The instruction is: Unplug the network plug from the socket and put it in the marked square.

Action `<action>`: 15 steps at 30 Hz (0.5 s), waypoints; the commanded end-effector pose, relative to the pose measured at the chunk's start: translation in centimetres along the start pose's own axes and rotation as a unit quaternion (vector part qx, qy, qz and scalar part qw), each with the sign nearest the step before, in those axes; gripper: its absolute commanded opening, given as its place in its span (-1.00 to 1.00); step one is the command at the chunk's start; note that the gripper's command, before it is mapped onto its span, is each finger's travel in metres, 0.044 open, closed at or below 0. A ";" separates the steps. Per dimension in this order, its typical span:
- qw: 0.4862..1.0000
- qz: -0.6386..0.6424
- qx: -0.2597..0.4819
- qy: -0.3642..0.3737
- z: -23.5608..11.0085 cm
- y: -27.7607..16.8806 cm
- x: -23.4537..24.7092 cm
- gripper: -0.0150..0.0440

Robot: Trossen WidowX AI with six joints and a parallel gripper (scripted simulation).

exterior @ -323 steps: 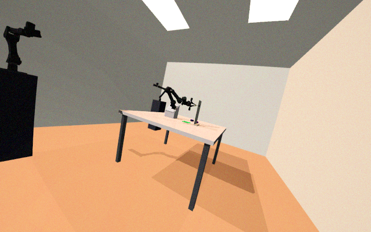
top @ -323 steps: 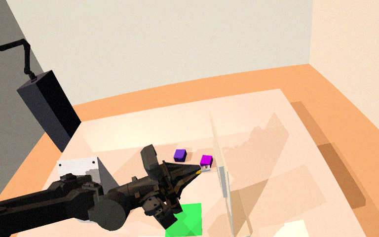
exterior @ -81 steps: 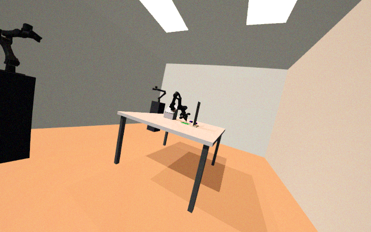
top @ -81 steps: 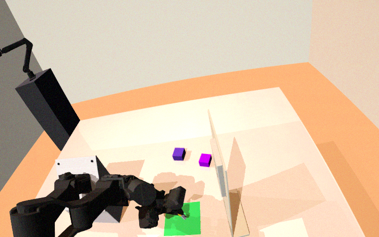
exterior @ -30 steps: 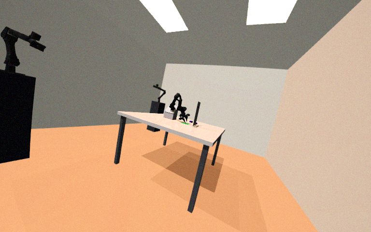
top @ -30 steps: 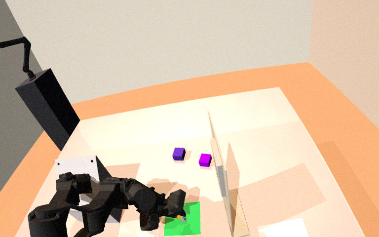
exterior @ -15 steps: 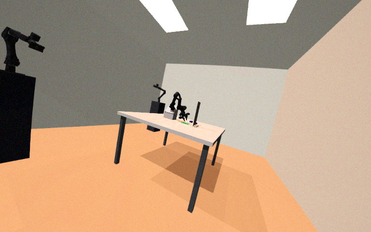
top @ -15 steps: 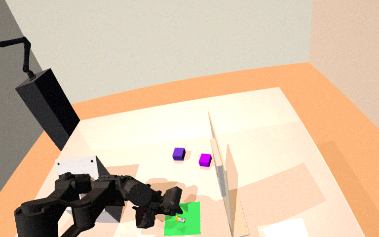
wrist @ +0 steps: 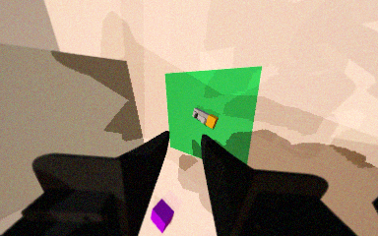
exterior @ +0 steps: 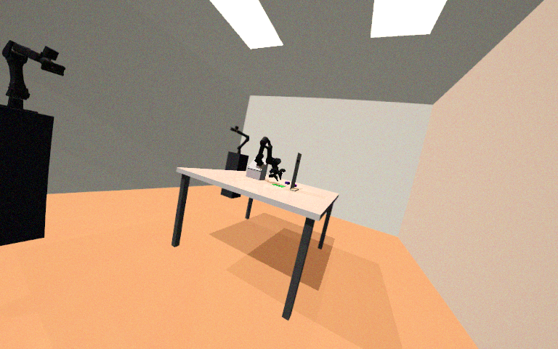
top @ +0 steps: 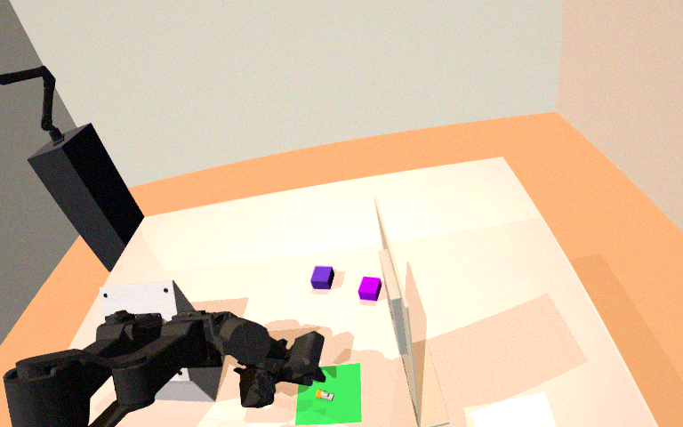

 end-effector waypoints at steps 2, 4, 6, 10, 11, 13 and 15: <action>1.000 0.003 -0.001 0.000 -0.3 0.0 0.3 0.04; 1.000 0.003 0.000 -0.001 -0.4 0.0 0.4 0.04; 1.000 0.003 0.000 -0.001 -0.5 -0.1 0.6 0.04; 1.000 0.003 0.001 -0.001 -0.7 -0.1 0.8 0.04; 1.000 0.004 0.001 -0.001 -0.8 -0.1 0.8 0.04; 1.000 0.004 0.001 -0.002 -0.9 -0.1 0.9 0.04; 1.000 0.004 0.002 -0.002 -1.0 -0.1 1.1 0.04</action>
Point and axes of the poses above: the point midway between the two fingers, 35 mm back from their tips, its own z axis out along the fingers, its own x axis across the jaws, y = z × x, the point moved 3 cm from there along -z, back along the fingers, and after that the axes turned 6 degrees about -z, right-handed, at the moved point
